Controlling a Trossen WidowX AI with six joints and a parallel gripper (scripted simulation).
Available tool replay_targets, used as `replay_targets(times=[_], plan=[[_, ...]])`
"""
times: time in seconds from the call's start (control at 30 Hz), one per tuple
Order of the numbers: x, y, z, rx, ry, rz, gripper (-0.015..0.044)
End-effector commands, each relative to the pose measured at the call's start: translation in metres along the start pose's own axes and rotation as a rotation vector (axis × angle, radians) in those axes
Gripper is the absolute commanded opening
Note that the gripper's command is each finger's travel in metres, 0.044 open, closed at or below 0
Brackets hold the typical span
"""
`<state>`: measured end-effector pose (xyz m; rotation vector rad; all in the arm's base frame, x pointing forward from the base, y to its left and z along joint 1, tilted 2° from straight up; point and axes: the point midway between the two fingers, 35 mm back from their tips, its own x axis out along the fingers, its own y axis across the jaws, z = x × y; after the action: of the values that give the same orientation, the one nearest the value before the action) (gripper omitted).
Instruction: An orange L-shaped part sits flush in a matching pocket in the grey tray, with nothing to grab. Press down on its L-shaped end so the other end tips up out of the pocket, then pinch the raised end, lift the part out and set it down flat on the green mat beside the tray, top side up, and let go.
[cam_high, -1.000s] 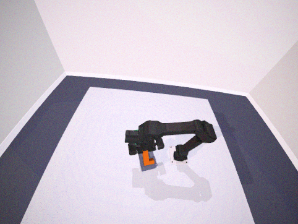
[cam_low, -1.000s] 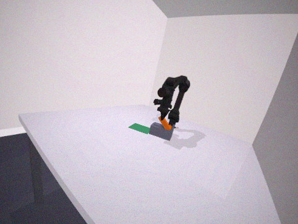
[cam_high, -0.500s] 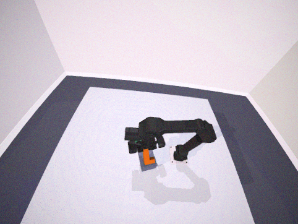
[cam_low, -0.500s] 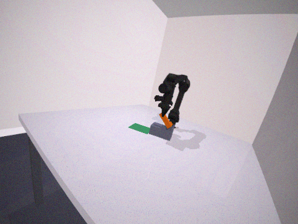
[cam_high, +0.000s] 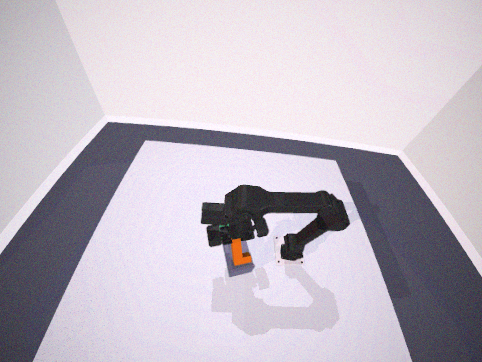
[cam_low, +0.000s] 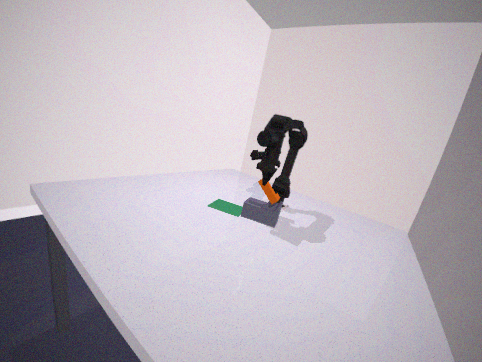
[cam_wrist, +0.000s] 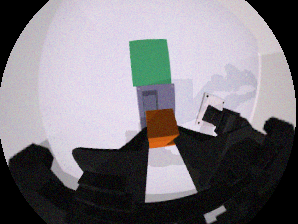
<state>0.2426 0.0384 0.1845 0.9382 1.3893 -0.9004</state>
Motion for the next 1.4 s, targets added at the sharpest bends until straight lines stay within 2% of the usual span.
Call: replay_targets(times=[0.0,1.37], plan=[[-0.003,0.001,0.003,-0.006,0.003,0.010,0.0000],[-0.001,-0.012,0.161,-0.006,-0.012,0.008,0.0000]])
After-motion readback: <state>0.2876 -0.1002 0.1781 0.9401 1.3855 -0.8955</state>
